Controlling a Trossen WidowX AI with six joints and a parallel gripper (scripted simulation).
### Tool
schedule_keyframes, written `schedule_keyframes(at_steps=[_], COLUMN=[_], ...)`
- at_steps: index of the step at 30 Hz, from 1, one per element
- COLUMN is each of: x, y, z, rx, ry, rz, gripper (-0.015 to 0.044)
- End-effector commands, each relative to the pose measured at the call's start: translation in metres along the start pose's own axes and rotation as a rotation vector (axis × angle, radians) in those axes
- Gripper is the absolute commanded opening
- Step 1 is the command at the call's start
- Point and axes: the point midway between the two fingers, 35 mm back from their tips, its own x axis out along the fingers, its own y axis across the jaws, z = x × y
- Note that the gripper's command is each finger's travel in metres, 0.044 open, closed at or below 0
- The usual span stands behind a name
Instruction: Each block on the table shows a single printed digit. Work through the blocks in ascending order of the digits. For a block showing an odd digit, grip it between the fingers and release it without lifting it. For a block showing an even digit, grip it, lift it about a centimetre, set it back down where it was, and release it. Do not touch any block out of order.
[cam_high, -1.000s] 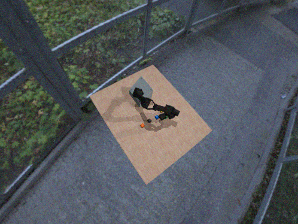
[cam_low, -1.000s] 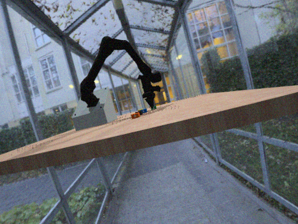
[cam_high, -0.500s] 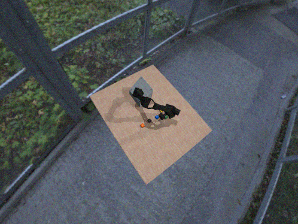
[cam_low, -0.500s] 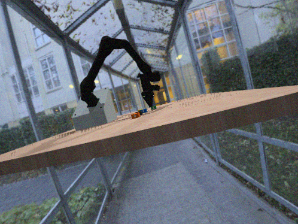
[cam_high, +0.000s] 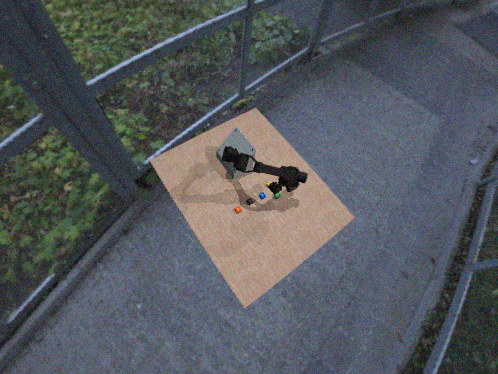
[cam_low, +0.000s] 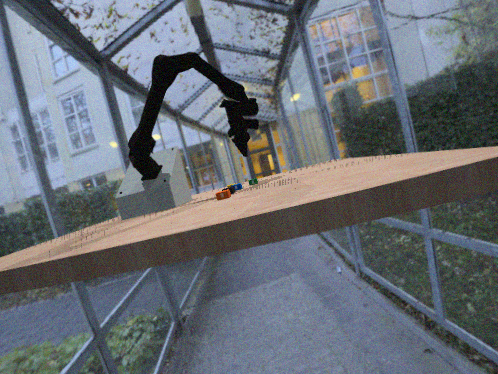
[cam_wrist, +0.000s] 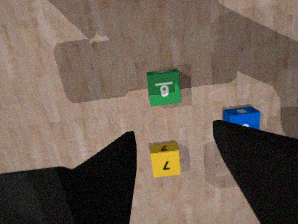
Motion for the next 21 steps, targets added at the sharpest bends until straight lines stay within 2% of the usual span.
schedule_keyframes(at_steps=[1,12,18,21], x=[-0.015,-0.015,-0.015,-0.015], y=[-0.003,-0.003,0.011,0.012], z=[-0.001,-0.003,-0.065,-0.073], rx=[0.009,0.009,0.006,0.006], ry=[0.005,0.005,0.008,0.009], rz=[0.003,0.003,0.005,0.005], gripper=[0.012,0.012,0.012,0.012])
